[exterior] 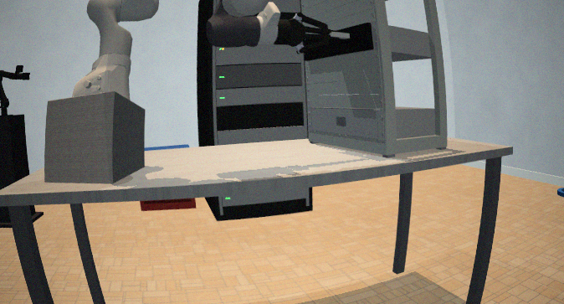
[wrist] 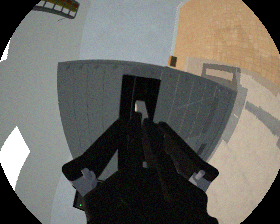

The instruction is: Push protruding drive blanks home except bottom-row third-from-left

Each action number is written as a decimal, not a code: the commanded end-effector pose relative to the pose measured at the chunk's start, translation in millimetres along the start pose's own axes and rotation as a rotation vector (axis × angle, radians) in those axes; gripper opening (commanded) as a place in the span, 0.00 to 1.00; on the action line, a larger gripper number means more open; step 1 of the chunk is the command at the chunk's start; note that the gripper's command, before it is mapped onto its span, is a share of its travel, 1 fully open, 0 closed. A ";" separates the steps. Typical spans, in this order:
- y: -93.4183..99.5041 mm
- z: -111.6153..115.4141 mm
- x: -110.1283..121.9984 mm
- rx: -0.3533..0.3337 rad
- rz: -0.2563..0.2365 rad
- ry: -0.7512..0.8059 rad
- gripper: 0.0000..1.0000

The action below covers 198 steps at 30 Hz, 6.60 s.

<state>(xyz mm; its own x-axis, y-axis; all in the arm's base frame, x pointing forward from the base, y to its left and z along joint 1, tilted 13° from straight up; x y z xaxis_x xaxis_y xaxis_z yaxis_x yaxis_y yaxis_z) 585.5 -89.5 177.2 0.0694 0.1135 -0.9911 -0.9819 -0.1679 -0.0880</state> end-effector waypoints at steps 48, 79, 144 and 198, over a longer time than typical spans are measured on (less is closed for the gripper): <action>-9.9 0.5 -0.3 0.000 0.001 0.000 0.00; -24.1 -1.9 2.4 0.000 0.001 0.000 0.00; -38.9 -4.5 2.0 0.000 0.001 0.000 0.00; -44.8 -4.7 0.3 0.000 0.001 0.000 0.00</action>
<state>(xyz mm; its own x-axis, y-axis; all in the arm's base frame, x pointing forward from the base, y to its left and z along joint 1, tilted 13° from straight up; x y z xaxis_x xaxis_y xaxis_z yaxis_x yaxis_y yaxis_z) 627.7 -83.6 179.6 0.0706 0.1085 -0.9916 -0.9805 -0.1751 -0.0890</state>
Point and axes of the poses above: the point where the finger pads meet when closed, its own y axis back along the fingers, its own x axis across the jaws, z = x × y, the point moved 9 cm from there along y, back along the fingers, and after that the axes turned 6 degrees about y, right-handed, at the moved point
